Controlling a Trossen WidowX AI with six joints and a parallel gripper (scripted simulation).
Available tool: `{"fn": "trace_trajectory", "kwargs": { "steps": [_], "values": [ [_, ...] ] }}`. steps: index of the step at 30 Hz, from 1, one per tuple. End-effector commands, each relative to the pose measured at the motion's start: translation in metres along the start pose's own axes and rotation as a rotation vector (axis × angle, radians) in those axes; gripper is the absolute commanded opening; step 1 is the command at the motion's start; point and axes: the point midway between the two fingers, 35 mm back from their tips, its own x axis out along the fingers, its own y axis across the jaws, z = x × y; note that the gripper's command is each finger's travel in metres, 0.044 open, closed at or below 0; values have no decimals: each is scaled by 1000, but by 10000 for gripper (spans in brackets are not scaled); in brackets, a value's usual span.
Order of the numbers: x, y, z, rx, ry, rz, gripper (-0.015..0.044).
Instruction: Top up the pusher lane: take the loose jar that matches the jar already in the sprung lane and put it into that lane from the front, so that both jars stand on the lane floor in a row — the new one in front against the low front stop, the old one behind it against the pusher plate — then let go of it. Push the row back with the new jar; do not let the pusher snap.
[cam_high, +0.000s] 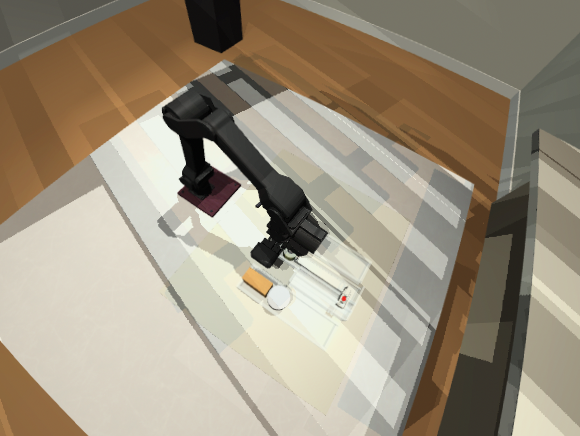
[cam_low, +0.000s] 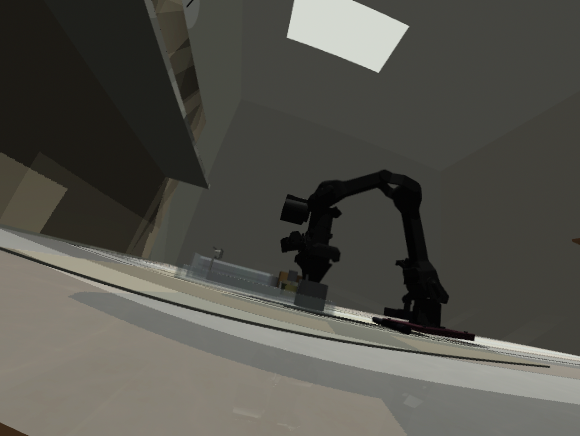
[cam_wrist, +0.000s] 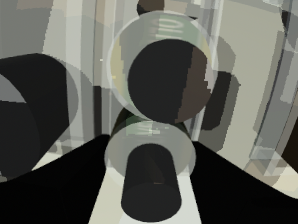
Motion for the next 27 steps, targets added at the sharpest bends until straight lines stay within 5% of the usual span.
{"fn": "trace_trajectory", "kwargs": {
  "steps": [1,24,27],
  "values": [
    [0,-1,2,3,-13,-2,0],
    [0,0,-2,3,-12,-2,0],
    [0,0,-1,3,-12,-2,79]
  ]
}}
